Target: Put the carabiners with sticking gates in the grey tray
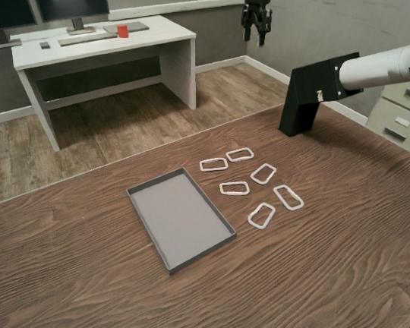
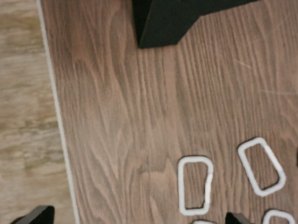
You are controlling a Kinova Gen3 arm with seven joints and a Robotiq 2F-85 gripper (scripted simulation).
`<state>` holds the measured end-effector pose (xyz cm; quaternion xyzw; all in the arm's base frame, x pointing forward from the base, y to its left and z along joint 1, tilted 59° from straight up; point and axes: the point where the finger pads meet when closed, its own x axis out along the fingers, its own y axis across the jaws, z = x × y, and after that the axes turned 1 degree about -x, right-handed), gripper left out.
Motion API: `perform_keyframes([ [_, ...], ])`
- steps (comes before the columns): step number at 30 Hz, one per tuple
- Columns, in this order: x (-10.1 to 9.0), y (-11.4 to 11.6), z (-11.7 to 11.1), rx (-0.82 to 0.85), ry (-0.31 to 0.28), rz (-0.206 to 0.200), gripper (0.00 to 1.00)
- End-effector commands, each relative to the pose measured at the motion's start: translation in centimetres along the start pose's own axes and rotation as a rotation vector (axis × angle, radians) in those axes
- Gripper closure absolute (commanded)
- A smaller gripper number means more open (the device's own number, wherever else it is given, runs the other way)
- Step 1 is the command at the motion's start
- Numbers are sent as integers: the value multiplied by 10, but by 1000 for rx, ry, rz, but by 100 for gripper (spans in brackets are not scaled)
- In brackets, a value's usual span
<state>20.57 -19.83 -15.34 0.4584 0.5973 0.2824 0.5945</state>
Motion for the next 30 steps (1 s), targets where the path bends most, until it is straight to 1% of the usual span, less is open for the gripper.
perform_keyframes([
  [1, -1, 0, 0, 0, -1, -2, 0],
  [10, -1, 0, 0, 0, -1, -2, 0],
  [11, 2, 33, 20, -122, 9, 1, 0],
  [27, 2, 33, 20, -122, 9, 1, 0],
  [28, 6, 67, 36, -243, 20, 5, 0],
  [30, 6, 67, 36, -243, 20, 5, 0],
])
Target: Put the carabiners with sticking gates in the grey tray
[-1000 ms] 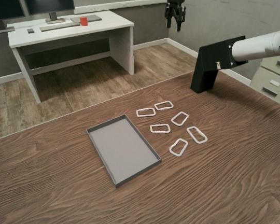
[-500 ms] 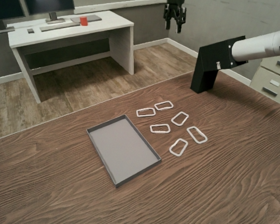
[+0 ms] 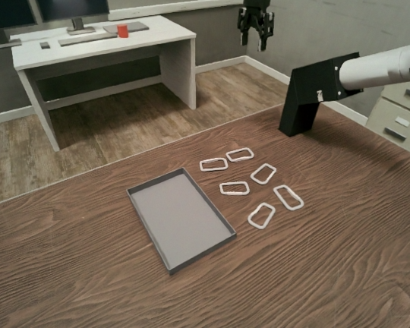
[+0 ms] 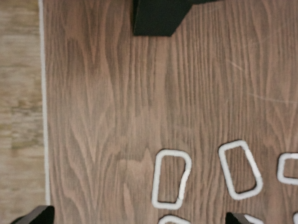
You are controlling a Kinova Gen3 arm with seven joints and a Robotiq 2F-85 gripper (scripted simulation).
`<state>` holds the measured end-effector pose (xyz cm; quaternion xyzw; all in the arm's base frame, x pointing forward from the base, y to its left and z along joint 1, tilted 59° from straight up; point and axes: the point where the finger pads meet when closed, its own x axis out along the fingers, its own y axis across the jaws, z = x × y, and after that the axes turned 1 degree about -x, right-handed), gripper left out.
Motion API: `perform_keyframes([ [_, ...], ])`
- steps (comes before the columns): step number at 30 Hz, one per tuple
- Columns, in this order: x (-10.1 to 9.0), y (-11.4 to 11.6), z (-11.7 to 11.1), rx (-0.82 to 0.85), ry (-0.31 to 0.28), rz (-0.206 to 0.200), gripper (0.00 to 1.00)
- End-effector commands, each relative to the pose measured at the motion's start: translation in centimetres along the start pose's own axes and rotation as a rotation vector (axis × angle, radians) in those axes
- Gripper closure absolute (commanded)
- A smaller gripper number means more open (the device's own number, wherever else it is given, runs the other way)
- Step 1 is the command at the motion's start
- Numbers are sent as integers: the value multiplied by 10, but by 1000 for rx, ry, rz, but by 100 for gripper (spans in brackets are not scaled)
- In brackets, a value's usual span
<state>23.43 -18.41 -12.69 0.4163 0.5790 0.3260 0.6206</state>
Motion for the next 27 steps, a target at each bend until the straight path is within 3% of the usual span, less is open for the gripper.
perform_keyframes([
  [1, 2, 30, 19, -106, 9, 1, 0],
  [14, 2, 30, 19, -106, 9, 1, 0],
  [15, 6, 64, 36, -227, 19, 6, 0],
  [27, 6, 64, 36, -227, 19, 6, 0],
])
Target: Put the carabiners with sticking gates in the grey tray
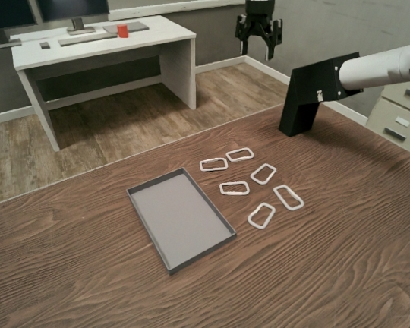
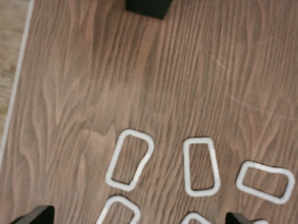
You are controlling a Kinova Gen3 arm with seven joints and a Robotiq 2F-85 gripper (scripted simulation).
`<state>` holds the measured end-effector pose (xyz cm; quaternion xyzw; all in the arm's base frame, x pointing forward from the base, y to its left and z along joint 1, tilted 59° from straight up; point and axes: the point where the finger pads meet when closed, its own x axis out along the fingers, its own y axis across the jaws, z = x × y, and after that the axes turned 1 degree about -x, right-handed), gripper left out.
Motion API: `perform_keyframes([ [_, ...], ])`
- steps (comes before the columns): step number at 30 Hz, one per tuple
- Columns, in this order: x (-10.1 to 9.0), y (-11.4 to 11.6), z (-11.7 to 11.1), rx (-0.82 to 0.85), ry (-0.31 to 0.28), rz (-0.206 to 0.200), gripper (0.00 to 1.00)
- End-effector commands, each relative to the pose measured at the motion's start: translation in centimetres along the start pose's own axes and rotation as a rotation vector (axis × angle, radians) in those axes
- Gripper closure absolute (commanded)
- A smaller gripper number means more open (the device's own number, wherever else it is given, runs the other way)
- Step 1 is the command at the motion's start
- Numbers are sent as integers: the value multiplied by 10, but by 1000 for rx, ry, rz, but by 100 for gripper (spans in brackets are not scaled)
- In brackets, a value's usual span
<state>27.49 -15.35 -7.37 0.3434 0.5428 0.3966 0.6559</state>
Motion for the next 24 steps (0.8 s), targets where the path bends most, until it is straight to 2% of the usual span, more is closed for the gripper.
perform_keyframes([
  [1, -2, 0, 1, -1, 0, -5, 0],
  [4, -2, 0, 1, -1, 0, -5, 0],
  [5, 2, 33, 20, -122, 10, 0, 0],
  [21, 2, 33, 20, -122, 10, 0, 0],
  [22, 6, 67, 36, -243, 22, 4, 0],
  [24, 6, 67, 36, -243, 22, 4, 0],
])
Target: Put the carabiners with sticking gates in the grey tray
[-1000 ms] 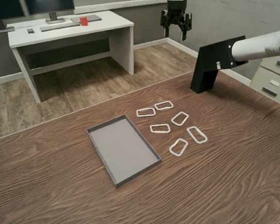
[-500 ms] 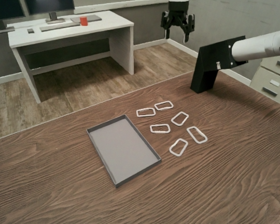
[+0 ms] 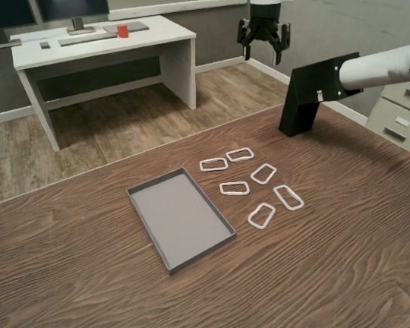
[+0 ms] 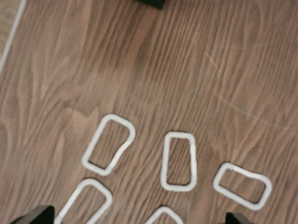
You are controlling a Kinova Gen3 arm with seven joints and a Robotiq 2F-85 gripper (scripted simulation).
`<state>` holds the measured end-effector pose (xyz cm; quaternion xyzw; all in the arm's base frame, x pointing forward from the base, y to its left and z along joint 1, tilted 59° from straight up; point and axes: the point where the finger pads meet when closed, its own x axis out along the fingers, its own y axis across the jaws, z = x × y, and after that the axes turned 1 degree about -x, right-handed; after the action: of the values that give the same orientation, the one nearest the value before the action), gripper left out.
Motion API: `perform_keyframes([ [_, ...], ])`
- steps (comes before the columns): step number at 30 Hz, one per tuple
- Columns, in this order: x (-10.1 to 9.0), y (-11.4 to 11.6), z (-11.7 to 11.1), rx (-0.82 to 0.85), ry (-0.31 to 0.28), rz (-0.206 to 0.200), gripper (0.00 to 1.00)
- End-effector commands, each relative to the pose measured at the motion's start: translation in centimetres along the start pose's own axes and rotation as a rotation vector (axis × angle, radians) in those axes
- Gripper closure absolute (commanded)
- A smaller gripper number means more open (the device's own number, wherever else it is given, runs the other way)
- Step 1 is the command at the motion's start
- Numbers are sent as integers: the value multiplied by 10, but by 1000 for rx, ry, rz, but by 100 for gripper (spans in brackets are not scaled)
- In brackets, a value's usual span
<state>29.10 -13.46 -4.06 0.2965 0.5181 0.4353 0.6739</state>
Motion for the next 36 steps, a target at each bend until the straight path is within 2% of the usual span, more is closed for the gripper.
perform_keyframes([
  [1, 3, 30, 19, -107, 10, 2, 0],
  [14, 3, 30, 19, -107, 10, 2, 0],
  [15, 7, 65, 35, -228, 21, 7, 0],
  [31, 7, 65, 35, -228, 21, 7, 0],
  [32, 26, 60, 82, -228, 21, 9, 0],
  [36, 26, 60, 82, -228, 21, 9, 0],
])
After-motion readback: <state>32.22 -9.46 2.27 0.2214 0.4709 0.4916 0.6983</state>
